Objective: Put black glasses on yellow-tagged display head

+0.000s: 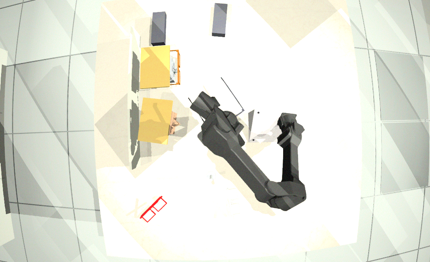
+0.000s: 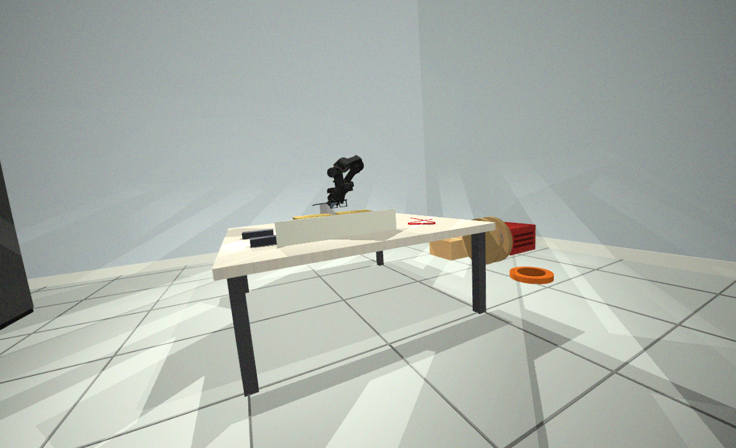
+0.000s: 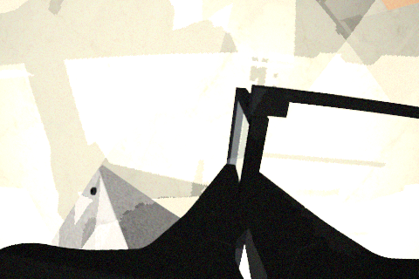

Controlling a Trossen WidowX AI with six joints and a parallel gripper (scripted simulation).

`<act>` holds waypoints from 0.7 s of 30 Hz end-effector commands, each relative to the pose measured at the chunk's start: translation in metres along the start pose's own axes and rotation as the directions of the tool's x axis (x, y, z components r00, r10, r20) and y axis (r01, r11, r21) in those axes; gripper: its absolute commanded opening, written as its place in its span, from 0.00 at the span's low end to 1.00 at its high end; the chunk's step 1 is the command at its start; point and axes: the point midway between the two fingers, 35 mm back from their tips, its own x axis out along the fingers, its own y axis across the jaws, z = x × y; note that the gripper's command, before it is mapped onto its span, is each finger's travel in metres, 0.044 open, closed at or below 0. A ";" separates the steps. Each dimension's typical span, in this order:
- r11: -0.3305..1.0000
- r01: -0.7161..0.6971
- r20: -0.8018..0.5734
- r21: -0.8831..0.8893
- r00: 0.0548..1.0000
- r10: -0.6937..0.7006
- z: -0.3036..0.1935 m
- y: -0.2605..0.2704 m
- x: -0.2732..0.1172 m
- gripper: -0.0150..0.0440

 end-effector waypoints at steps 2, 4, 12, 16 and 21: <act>0.977 -0.002 -0.024 -0.214 1.000 -0.003 0.006 0.007 0.005 0.25; 0.954 -0.007 -0.032 -0.299 0.999 -0.003 0.009 0.010 0.007 0.25; 0.791 -0.037 -0.063 -0.611 0.998 -0.002 0.020 0.023 0.016 0.25; 0.677 -0.055 -0.076 -0.734 0.997 -0.002 0.025 0.030 0.021 0.25; 0.657 -0.048 -0.075 -0.753 0.997 -0.013 0.025 0.028 0.026 0.25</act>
